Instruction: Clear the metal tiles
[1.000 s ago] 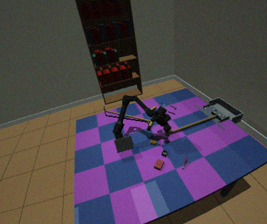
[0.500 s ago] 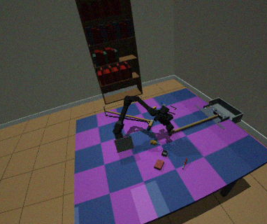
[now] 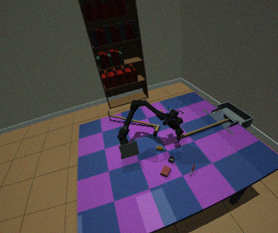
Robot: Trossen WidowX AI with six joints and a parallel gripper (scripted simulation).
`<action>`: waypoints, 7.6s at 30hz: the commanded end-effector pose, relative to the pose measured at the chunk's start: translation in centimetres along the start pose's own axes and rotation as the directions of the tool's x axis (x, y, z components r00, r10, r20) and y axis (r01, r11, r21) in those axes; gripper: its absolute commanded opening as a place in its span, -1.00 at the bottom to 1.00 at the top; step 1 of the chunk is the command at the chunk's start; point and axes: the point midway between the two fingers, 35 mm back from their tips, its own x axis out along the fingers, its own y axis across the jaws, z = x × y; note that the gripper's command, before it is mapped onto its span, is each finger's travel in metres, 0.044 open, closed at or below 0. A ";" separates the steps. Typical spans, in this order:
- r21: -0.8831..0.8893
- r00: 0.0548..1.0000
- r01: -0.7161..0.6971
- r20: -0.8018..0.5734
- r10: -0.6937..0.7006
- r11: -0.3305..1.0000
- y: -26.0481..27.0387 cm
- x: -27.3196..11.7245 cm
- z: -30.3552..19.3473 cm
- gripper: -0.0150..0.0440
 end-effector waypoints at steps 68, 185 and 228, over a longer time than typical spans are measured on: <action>-0.002 1.000 0.002 0.010 -0.002 1.000 0.0 2.2 3.7 -0.49; 0.000 1.000 0.009 0.019 -0.009 1.000 -0.3 -8.4 -10.7 -0.49; 0.012 1.000 0.009 0.013 -0.009 1.000 -0.1 -14.2 -11.3 1.00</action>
